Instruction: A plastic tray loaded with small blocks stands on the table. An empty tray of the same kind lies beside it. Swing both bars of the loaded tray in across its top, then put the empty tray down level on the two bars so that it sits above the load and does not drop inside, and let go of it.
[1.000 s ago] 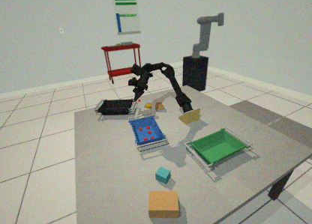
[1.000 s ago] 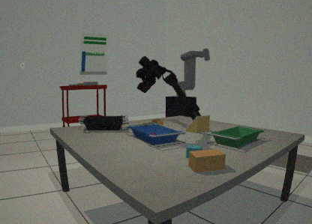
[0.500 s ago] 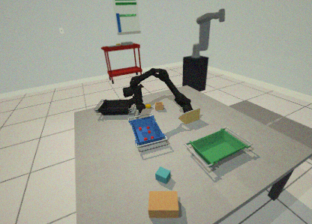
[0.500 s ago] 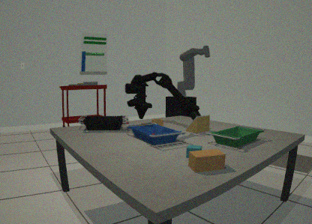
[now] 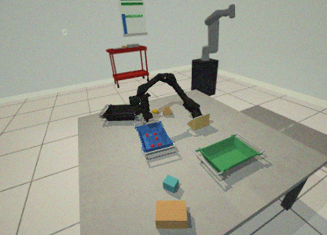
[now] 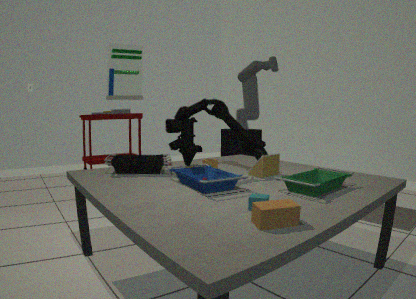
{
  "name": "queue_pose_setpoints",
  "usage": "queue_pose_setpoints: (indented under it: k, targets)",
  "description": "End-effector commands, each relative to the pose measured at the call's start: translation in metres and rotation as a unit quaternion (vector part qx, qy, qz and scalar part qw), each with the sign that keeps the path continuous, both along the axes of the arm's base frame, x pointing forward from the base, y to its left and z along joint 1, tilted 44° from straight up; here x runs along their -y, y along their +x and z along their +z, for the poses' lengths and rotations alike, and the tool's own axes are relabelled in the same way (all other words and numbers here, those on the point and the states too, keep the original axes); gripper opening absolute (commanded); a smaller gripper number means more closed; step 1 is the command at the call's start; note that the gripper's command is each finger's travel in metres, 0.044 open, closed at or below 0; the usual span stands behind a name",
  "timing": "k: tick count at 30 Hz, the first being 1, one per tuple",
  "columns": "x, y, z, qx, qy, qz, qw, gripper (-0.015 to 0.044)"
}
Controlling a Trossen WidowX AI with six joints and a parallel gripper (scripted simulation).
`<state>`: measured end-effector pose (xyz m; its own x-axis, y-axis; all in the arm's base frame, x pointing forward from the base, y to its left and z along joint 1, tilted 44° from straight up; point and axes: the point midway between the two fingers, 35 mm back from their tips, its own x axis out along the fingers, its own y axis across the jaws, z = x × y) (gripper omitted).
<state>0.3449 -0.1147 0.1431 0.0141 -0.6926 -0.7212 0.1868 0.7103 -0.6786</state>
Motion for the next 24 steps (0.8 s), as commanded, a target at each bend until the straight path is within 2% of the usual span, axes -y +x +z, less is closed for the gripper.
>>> queue_pose_setpoints:
  k: [1,9,24]
  targets:
    - [0.011,-0.001,-0.011,-0.002,-0.003,0.002,1.000,0.0084]
    - [0.016,-0.001,-0.017,-0.002,-0.004,0.002,1.000,0.0084]
    - [-0.032,0.005,-0.018,-0.002,-0.002,0.002,1.000,0.0084]
